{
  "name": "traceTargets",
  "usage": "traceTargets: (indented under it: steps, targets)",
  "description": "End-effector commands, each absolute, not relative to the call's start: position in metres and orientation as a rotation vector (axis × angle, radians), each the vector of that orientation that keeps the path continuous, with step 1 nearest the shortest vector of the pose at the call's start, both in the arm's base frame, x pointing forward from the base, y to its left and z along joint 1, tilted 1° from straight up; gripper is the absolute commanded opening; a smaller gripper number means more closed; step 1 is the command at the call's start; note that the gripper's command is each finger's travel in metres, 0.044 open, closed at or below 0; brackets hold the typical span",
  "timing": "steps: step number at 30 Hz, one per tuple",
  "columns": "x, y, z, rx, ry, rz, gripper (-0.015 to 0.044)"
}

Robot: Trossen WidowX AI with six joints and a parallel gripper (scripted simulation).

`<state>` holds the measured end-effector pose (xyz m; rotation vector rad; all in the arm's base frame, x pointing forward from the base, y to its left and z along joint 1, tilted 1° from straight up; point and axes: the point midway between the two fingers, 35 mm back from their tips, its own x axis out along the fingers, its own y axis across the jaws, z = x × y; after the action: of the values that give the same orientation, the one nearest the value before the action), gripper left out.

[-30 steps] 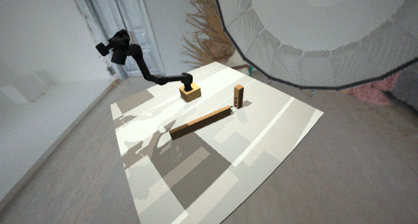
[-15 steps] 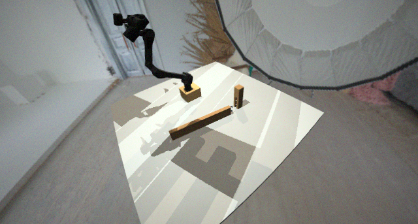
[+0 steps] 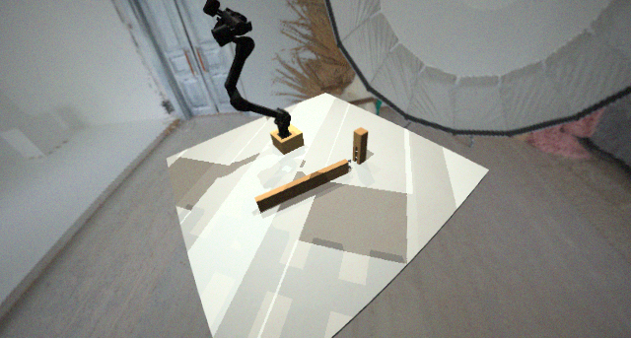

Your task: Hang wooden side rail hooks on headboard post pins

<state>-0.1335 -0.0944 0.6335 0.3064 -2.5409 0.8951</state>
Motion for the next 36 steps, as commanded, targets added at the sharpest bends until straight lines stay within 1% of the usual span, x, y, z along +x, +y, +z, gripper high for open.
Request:
traceTargets:
  steps: [1, 11, 21, 36]
  targets:
    - [-0.132, -0.064, 0.636, 0.300, -2.445, 1.010, 0.0440]
    - [-0.118, 0.026, 0.631, 0.177, -2.177, 1.189, 0.0440]
    - [-0.093, 0.105, 0.604, 0.081, -1.935, 1.345, 0.0440]
    - [-0.004, 0.233, 0.541, 0.023, -1.388, 1.414, 0.0440]
